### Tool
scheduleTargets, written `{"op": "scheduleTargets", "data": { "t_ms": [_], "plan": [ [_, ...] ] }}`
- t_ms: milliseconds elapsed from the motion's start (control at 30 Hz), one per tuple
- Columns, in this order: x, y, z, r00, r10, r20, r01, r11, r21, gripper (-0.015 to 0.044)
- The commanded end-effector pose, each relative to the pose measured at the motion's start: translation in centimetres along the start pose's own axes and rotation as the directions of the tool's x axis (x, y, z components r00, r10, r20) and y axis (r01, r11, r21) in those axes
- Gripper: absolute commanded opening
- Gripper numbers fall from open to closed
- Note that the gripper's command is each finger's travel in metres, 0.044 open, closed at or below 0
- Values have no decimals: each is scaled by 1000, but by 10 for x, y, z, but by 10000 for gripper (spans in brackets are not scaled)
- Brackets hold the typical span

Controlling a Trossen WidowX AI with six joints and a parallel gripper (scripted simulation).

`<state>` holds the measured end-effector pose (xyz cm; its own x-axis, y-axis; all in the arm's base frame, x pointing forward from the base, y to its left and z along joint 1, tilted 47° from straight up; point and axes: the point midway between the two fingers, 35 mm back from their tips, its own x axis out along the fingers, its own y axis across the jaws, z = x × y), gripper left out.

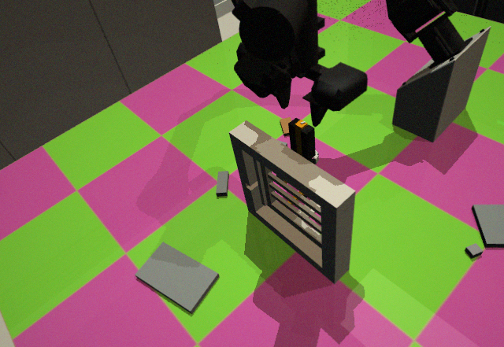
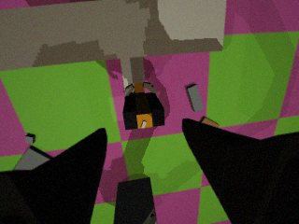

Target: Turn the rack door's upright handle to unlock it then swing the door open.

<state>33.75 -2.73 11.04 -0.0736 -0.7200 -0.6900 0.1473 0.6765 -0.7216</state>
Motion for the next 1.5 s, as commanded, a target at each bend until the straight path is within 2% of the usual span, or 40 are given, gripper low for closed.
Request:
{"op": "scheduleTargets", "data": {
  "t_ms": [0,1233,1467],
  "plan": [
    [8,0,0,1000,-6,-5,6,1000,-8,298],
    [66,-2,-2,1000,-9,-5,9,1000,-7,298],
    [66,-2,-2,1000,-9,-5,9,1000,-7,114]
  ]
}}
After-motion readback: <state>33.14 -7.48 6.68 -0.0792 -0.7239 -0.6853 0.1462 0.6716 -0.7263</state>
